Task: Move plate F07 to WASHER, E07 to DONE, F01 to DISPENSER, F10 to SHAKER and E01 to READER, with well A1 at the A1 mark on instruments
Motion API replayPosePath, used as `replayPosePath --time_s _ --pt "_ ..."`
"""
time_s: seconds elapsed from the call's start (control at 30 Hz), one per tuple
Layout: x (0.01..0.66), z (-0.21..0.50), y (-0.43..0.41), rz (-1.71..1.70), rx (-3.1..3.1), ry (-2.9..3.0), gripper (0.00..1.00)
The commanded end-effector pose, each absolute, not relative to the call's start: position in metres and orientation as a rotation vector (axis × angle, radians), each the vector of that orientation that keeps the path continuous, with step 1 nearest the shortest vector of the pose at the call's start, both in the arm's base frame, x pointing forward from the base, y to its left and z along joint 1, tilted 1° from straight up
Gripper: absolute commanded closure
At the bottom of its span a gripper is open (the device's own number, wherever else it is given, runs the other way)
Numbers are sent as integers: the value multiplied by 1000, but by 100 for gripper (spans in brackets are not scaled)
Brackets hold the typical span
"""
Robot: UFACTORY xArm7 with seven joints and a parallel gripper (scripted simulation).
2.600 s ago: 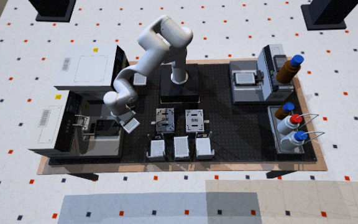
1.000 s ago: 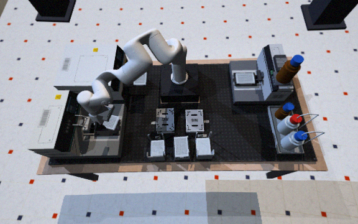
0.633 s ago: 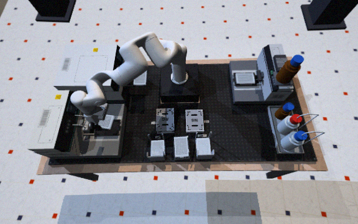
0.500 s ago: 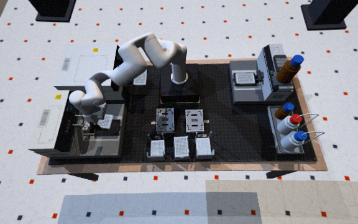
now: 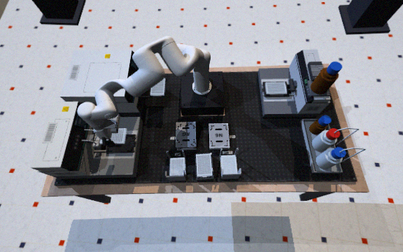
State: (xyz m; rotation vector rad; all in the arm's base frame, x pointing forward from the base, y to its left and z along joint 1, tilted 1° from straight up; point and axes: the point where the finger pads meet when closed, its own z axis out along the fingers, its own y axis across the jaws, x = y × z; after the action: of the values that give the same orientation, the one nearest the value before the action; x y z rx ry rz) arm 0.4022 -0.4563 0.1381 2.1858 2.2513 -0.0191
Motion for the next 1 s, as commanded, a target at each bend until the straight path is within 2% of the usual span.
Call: replayPosePath --time_s 0.0,0.97 --pt "403 141 -458 -20 2180 2248 100" --pt "403 116 -458 -20 2180 2248 100"
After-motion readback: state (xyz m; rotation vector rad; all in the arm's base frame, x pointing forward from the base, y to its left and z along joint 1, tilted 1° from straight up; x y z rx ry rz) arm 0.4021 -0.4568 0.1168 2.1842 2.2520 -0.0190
